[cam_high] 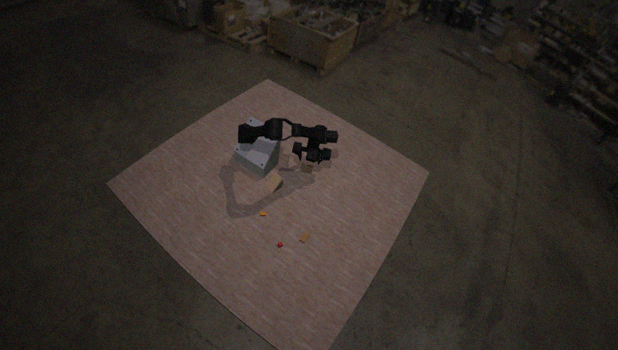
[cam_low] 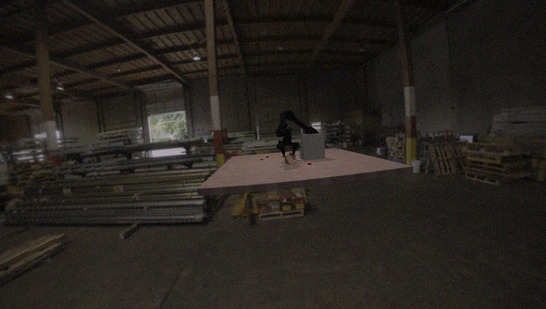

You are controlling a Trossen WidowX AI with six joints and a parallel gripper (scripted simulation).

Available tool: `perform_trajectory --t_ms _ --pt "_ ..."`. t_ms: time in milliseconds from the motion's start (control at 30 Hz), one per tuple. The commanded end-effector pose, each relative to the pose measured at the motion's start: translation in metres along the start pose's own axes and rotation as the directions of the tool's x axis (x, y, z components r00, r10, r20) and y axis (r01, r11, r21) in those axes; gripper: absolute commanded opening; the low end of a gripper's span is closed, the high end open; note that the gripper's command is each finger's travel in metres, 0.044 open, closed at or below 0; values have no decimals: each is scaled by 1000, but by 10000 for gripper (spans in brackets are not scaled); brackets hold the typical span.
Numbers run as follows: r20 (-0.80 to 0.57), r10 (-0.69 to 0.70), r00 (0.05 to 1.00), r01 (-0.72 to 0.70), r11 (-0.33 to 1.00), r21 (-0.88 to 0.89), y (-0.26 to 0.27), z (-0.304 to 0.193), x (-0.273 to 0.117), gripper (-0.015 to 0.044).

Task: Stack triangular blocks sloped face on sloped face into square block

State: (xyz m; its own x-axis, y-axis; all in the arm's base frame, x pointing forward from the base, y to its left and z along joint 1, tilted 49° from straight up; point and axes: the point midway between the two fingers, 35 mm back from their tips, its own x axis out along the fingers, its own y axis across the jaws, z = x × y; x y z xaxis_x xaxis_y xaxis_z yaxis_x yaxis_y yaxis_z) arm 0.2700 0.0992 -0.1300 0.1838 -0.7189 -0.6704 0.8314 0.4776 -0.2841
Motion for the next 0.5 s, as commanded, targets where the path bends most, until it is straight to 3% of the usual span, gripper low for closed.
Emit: perform_trajectory --t_ms 0,233,333,467 --pt "-4 -7 1000 7 1000 4 -1 0 -5 440" --pt "-15 -7 1000 6 999 -52 0 2 -2 440" --pt "-78 -35 996 11 957 -289 1 7 0 440" --pt "-170 -68 983 -46 808 -587 1 15 2 440"
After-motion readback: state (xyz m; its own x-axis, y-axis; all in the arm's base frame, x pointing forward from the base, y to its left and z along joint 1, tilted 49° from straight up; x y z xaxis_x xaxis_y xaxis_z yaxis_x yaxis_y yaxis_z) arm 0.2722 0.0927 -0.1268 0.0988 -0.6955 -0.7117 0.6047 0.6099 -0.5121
